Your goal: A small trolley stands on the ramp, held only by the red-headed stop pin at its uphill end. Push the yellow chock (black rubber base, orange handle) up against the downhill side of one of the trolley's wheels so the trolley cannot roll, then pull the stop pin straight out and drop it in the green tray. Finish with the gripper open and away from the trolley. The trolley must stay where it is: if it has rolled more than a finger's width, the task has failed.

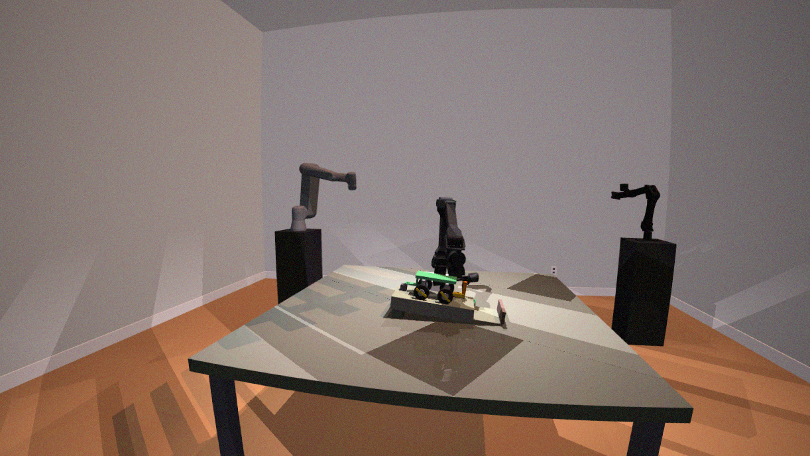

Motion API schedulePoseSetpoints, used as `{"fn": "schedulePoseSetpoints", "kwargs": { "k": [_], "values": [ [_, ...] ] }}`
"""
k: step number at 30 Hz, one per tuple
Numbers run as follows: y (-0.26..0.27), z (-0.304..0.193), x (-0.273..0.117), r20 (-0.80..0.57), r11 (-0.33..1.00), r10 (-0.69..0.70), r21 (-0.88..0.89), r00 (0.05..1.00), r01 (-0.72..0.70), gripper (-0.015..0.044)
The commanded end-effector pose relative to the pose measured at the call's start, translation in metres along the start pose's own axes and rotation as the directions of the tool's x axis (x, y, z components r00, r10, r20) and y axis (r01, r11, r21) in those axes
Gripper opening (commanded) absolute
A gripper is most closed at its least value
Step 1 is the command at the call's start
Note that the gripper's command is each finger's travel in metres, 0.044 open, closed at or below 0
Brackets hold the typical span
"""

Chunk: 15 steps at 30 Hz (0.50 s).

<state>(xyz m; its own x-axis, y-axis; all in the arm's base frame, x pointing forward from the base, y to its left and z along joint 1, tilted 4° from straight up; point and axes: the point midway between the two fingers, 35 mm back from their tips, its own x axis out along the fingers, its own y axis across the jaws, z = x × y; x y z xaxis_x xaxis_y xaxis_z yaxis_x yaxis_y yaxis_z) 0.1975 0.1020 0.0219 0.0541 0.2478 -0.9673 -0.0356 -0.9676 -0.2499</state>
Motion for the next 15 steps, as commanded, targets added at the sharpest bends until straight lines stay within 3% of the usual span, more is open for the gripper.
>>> {"fn": "schedulePoseSetpoints", "kwargs": {
  "k": [1,7,15],
  "values": [
    [0.0019,0.0017,0.0025,0.003,1.0,-0.003,-0.003,1.0,0.003,0.019],
    [0.0003,0.0001,0.0003,0.0,1.0,0.0,0.0,1.0,0.0,0.034],
    [-0.0003,0.0,-0.004,0.001,1.0,-0.001,-0.001,1.0,0.001,0.034]
  ]
}}
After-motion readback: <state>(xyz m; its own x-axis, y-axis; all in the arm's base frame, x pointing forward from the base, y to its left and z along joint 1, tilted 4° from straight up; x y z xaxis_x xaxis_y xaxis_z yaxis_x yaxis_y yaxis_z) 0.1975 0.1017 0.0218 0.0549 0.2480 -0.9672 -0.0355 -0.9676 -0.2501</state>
